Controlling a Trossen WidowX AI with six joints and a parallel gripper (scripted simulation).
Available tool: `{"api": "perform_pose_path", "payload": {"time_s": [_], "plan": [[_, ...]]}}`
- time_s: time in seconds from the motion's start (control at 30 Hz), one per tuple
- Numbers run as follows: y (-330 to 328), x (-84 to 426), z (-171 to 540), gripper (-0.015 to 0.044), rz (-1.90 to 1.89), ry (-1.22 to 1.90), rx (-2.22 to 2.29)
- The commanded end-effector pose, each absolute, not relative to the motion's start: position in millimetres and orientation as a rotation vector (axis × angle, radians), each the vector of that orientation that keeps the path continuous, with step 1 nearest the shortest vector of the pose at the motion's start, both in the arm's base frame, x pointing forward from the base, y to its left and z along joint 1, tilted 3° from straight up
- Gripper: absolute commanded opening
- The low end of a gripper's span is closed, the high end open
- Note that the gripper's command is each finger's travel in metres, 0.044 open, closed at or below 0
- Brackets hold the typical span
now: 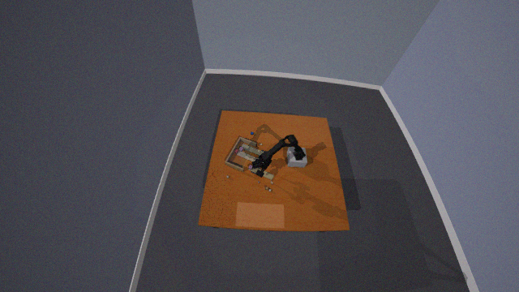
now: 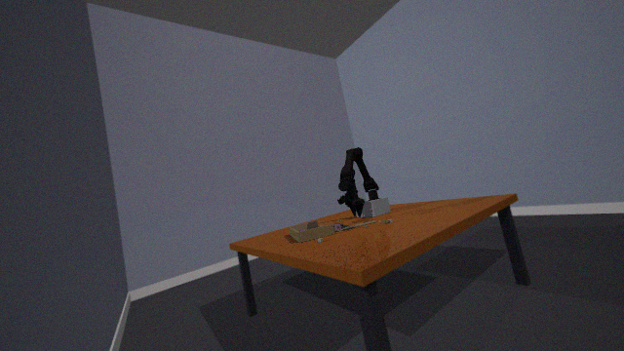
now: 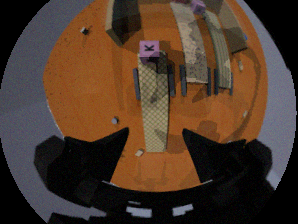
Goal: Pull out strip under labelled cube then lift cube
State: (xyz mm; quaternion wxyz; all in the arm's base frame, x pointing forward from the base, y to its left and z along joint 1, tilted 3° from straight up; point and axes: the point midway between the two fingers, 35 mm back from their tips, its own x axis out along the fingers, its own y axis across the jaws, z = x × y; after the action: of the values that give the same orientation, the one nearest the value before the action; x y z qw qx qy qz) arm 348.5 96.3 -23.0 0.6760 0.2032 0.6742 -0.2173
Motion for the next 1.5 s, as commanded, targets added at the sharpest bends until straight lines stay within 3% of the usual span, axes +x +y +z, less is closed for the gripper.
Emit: {"api": "perform_pose_path", "payload": {"time_s": [0.0, 0.97, 1.2, 1.47], "plan": [[88.7, 361.2, -21.1, 0.044, -0.488, 1.514, 0.45], [34.8, 459.8, -5.3, 0.044, -0.489, 1.505, 0.448], [34.5, 460.4, -13.9, 0.0256, -0.489, 1.505, 0.448], [34.0, 461.0, -27.0, 0.025, -0.489, 1.505, 0.448]]}}
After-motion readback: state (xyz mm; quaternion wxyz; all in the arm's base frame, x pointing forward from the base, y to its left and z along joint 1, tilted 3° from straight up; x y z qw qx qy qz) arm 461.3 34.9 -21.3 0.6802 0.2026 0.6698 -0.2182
